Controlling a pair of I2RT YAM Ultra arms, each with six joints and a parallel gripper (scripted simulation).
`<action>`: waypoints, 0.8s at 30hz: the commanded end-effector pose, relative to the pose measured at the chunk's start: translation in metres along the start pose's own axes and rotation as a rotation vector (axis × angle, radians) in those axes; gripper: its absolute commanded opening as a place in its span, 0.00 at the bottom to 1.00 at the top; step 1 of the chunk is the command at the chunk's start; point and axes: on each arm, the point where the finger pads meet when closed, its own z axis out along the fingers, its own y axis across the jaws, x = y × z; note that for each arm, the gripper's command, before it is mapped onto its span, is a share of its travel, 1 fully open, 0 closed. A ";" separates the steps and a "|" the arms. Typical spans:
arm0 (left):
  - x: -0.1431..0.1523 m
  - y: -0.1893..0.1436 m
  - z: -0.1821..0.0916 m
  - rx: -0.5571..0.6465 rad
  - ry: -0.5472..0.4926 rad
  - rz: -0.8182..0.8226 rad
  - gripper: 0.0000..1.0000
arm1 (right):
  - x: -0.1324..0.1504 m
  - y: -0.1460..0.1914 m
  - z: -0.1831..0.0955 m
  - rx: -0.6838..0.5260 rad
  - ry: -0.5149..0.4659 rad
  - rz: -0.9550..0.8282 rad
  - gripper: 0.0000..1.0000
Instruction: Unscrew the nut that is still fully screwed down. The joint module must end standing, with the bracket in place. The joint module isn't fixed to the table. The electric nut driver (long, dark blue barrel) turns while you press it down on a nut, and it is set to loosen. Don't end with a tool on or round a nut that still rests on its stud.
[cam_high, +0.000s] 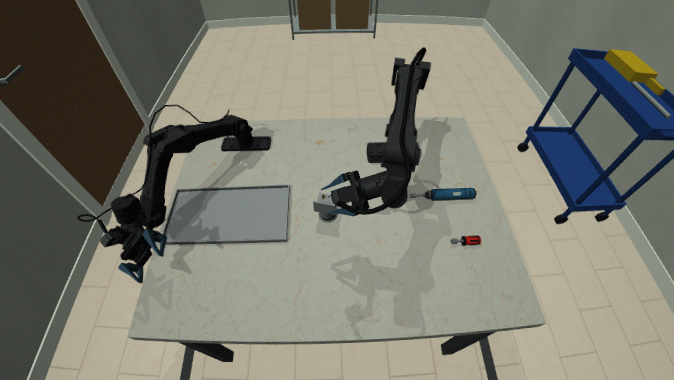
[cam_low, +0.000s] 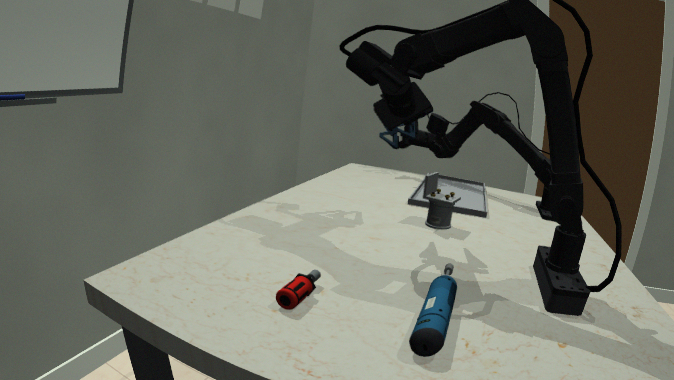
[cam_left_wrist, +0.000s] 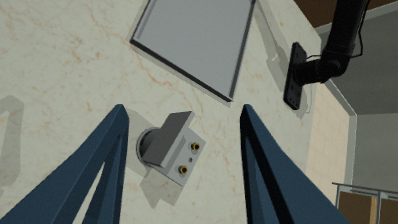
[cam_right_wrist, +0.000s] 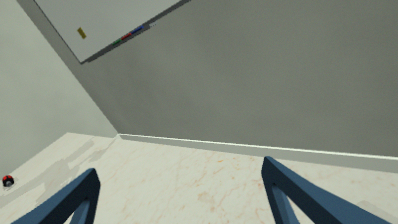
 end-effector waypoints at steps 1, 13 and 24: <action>-0.005 -0.005 -0.002 0.009 -0.011 0.016 0.65 | -0.006 0.003 0.001 -0.004 -0.005 -0.014 1.00; 0.021 0.039 -0.047 -0.193 -0.028 -0.248 0.65 | -0.006 0.003 0.001 -0.004 -0.005 -0.014 1.00; 0.041 0.074 -0.083 -0.353 -0.049 -0.453 0.65 | -0.006 0.003 0.001 -0.004 -0.005 -0.014 1.00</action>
